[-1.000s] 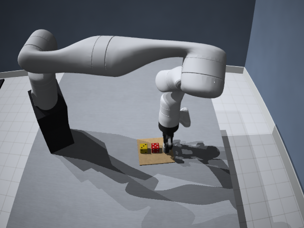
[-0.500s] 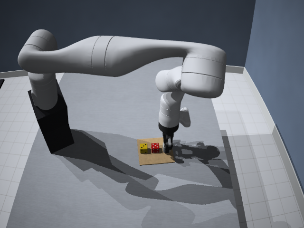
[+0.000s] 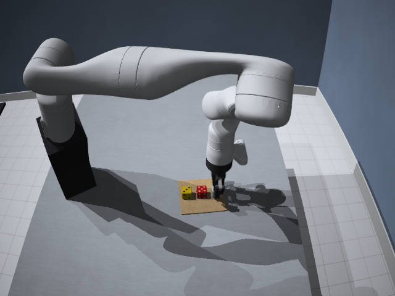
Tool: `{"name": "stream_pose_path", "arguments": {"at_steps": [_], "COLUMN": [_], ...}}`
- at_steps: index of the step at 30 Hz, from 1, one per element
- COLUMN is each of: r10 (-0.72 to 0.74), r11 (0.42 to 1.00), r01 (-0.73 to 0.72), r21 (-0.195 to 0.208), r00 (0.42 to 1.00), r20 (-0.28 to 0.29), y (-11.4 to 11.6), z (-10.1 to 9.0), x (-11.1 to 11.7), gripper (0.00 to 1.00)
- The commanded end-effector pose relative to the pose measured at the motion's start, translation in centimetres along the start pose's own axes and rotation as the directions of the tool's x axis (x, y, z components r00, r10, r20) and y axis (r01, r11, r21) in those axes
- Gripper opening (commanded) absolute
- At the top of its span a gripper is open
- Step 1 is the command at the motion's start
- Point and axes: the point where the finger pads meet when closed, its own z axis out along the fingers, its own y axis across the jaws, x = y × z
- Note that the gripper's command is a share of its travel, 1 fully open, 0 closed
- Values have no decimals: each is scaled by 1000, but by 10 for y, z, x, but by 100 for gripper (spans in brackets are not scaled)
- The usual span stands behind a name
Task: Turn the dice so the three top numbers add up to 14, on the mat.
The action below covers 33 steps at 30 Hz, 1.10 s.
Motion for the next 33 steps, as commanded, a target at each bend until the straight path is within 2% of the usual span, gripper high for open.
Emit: {"name": "stream_pose_path", "arguments": {"at_steps": [1,5,6,8,9,22,29,33], "r10": [-1,-1,-1,-1,-1,-1,-1,-1], "r11": [1000,1000,1000,1000,1000,1000,1000,1000], "r01": [1,1,1,1,1,1,1,1], "r21": [1,1,1,1,1,1,1,1], "r00": [1000,1000,1000,1000,1000,1000,1000,1000], "r20": [-9,-9,-9,-9,-9,-9,-9,-9], "y": [-1,-1,-1,-1,-1,-1,-1,-1], "z": [0,0,0,0,0,-1,-12,-31], "x": [4,4,4,4,4,3,3,3], "gripper": [34,38,42,42,46,46,46,46]}}
